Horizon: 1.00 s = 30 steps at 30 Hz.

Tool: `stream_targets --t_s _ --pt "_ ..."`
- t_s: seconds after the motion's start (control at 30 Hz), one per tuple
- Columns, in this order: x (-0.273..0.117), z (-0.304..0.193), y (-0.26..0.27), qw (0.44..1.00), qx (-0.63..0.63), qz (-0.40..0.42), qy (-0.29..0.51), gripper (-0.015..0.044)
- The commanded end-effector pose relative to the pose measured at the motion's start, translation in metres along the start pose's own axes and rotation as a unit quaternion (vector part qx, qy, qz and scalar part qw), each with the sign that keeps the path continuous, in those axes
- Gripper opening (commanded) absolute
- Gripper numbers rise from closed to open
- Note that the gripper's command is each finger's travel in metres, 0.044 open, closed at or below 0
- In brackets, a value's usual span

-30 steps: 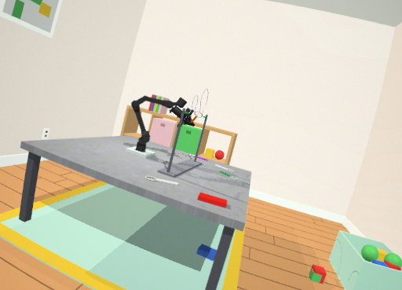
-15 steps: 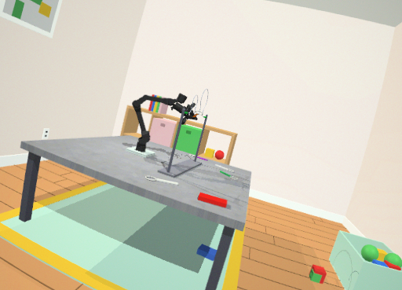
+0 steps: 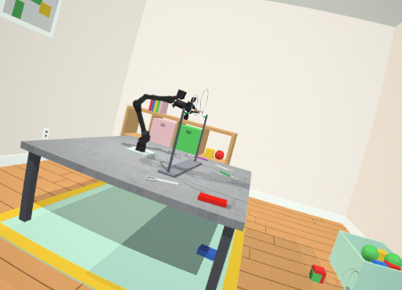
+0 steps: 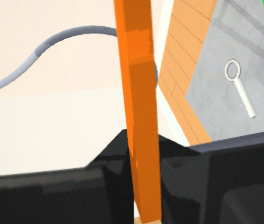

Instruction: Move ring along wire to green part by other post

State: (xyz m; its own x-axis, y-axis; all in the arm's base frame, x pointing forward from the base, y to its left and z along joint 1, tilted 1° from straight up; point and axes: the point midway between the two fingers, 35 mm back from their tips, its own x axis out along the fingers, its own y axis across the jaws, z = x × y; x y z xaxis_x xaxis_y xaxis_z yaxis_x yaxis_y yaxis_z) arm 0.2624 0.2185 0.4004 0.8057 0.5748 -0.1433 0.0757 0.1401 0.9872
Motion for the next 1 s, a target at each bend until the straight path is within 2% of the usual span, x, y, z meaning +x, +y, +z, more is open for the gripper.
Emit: stream_targets --t_s 0.0,0.6,0.97 --pt "-0.003 0.000 0.016 0.999 0.035 0.024 0.006 -0.0150" --pt "-0.017 0.013 0.068 0.976 0.186 0.109 0.025 -0.0150" --pt "-0.017 0.028 0.097 0.952 0.273 0.139 -0.005 -0.0150"
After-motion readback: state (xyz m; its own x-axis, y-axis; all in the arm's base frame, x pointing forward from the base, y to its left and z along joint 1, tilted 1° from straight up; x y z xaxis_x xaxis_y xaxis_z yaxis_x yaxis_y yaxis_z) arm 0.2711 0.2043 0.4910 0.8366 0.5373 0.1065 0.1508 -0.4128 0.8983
